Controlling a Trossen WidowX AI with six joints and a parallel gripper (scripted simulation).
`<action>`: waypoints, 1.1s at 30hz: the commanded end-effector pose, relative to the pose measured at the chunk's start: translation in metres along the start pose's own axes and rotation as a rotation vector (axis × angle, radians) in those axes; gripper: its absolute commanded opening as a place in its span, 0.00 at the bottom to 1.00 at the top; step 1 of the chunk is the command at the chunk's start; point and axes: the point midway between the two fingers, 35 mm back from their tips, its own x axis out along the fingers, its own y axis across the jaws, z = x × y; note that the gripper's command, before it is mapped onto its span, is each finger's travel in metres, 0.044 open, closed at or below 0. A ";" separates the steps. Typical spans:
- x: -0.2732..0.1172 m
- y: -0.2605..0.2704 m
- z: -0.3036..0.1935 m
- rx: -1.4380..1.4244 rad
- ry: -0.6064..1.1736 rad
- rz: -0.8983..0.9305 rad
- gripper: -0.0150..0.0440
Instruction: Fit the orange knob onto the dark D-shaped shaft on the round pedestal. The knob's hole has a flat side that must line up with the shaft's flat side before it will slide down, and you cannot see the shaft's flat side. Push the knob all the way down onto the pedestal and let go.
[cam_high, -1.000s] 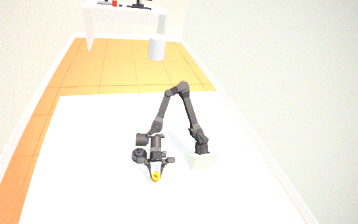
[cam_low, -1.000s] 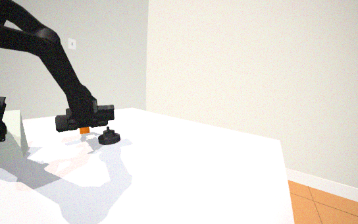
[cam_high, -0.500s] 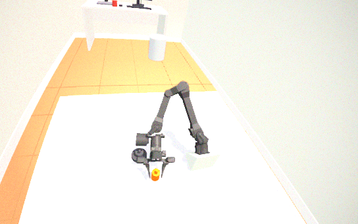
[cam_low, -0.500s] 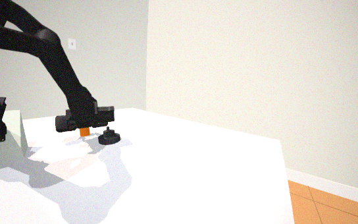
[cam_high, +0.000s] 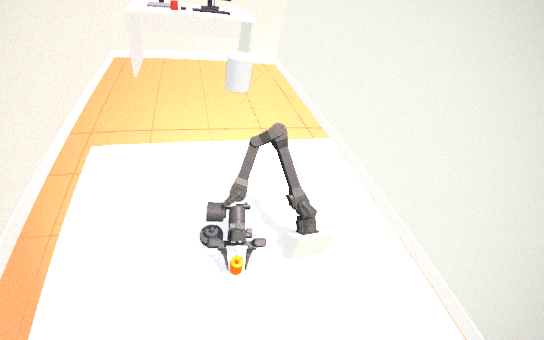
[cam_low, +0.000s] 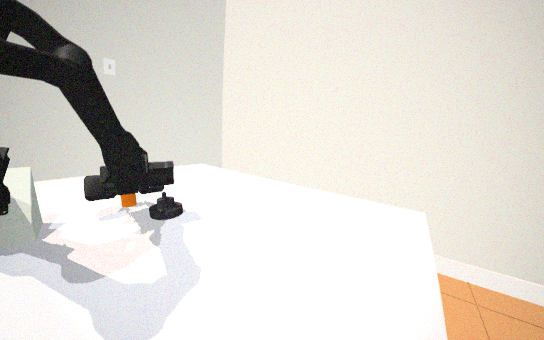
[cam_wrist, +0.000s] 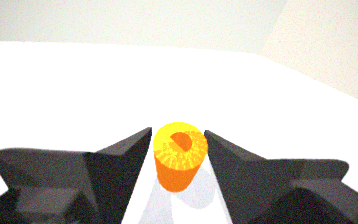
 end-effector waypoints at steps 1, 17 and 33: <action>0.000 0.000 0.000 0.000 0.000 0.000 0.74; -0.028 -0.002 0.064 0.000 -0.002 -0.001 1.00; -0.030 0.006 0.090 0.047 1.016 0.075 1.00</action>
